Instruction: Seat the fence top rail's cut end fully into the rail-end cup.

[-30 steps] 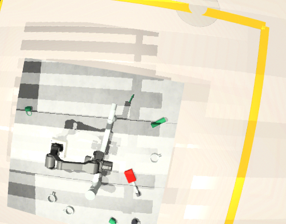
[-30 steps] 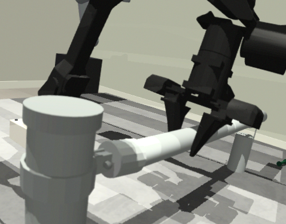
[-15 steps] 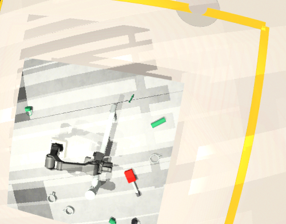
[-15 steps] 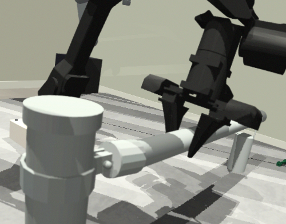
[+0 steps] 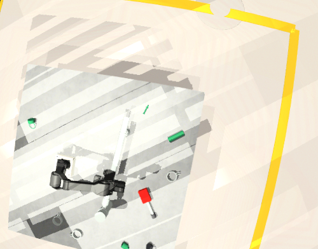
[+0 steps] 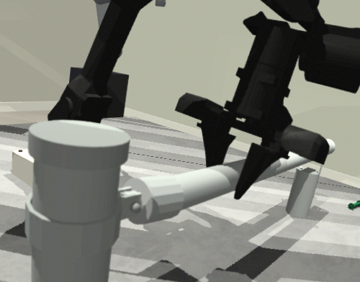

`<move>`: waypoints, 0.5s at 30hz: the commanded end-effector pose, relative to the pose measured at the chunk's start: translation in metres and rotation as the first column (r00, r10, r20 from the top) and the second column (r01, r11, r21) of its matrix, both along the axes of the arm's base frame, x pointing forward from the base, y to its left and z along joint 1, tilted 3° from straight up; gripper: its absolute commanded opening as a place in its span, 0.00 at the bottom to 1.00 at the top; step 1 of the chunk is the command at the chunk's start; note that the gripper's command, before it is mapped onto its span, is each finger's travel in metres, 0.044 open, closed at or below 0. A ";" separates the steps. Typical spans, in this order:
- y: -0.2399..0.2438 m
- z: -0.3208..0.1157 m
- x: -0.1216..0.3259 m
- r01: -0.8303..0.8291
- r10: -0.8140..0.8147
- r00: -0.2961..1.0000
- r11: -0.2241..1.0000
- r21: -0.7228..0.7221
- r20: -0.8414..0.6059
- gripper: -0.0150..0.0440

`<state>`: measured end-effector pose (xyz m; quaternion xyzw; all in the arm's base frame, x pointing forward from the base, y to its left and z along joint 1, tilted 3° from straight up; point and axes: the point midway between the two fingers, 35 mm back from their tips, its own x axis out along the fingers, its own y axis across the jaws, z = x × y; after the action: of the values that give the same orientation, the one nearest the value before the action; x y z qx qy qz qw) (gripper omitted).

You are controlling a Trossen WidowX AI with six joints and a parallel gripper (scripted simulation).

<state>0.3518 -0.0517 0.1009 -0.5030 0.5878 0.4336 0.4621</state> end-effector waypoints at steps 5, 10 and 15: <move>-0.011 0.005 -0.002 0.001 -0.001 1.000 1.000 -0.017 0.004 0.25; -0.013 0.006 -0.003 0.001 -0.001 1.000 1.000 -0.017 0.004 0.25; -0.015 0.006 -0.003 0.001 -0.001 1.000 1.000 -0.017 0.003 0.25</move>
<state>0.3503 -0.0611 0.1023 -0.5038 0.5882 0.4335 0.4607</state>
